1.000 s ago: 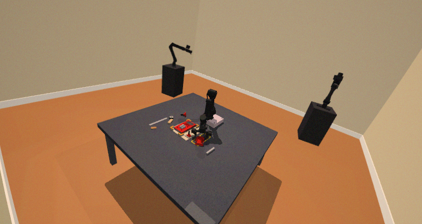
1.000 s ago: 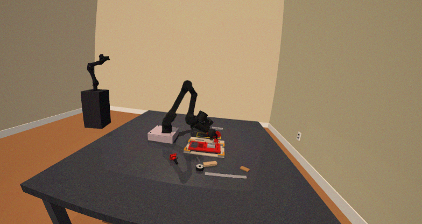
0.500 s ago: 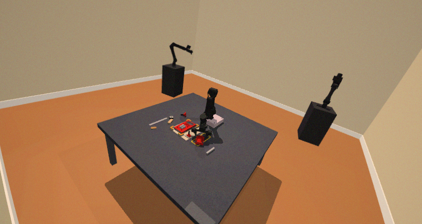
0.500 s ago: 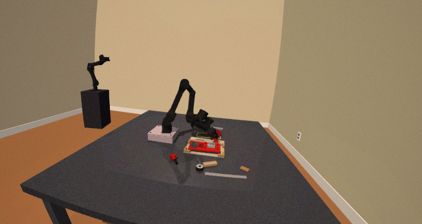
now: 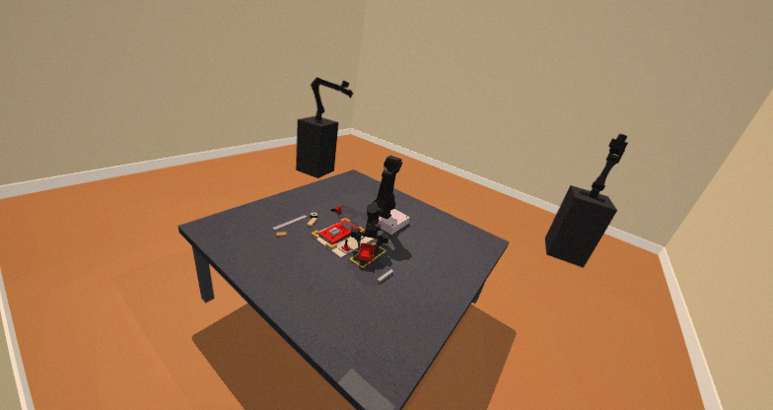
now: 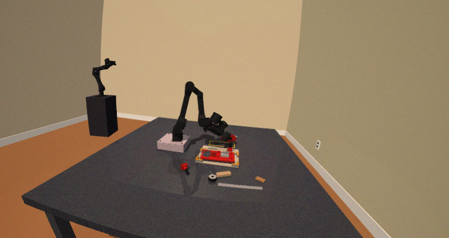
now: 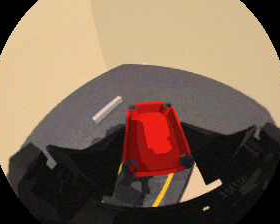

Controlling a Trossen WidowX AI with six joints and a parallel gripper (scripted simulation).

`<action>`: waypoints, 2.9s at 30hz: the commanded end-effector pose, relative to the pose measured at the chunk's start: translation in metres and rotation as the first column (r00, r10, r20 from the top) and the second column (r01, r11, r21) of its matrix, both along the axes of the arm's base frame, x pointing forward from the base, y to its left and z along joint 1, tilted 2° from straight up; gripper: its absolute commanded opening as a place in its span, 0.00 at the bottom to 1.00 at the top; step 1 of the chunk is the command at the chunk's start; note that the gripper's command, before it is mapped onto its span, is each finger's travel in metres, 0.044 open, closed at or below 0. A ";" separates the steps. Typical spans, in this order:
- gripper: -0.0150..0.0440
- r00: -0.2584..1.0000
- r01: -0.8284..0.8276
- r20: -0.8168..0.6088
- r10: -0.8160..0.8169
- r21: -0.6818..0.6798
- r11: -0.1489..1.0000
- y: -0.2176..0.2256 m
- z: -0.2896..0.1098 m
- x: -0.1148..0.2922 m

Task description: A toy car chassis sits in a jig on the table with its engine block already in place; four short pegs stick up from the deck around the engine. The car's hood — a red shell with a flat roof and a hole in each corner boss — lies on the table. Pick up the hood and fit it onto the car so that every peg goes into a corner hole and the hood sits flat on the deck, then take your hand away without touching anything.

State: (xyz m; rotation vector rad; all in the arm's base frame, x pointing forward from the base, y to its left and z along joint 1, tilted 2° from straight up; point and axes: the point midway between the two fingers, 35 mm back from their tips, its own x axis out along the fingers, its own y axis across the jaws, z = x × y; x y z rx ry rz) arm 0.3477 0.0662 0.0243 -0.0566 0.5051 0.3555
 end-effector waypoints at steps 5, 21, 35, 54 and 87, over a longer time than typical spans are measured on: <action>0.25 1.000 -0.006 0.005 0.006 0.000 1.000 0.000 0.017 0.000; 0.25 1.000 0.010 -0.005 -0.009 0.027 1.000 -0.001 0.033 -0.003; 0.25 0.982 0.170 -0.125 -0.141 0.266 0.949 -0.001 0.032 -0.003; 0.25 0.904 0.412 -0.338 -0.260 0.535 0.737 -0.001 0.032 -0.003; 0.25 0.687 0.725 -0.689 -0.231 0.672 0.152 -0.002 0.031 -0.003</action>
